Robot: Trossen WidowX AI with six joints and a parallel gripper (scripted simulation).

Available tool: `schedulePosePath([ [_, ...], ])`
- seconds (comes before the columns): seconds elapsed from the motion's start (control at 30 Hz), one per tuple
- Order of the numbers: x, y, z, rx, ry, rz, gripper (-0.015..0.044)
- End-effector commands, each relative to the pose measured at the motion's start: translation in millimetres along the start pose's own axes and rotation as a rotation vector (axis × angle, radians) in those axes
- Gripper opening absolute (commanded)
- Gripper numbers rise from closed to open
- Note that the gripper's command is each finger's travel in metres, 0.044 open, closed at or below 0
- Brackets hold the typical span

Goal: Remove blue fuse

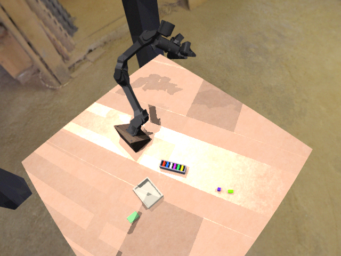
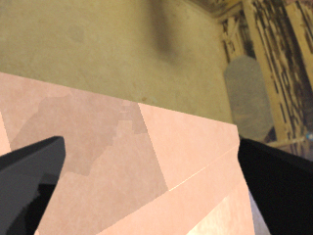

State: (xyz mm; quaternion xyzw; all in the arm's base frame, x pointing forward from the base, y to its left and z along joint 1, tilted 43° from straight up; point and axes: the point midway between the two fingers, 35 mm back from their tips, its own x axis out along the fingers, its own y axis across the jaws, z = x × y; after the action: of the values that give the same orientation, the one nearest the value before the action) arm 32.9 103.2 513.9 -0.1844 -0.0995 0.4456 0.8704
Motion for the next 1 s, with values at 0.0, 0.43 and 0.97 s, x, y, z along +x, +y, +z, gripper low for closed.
schedulePosePath([
  [0.0,2.3,-1.3,-1.6,0.008,0.007,0.0,0.0374],
  [0.43,116.3,-93.4,-167.0,0.685,0.482,-0.1,0.0074],
  [0.97,89.3,-128.4,-444.2,1.774,0.959,-0.44,0.0074],
])
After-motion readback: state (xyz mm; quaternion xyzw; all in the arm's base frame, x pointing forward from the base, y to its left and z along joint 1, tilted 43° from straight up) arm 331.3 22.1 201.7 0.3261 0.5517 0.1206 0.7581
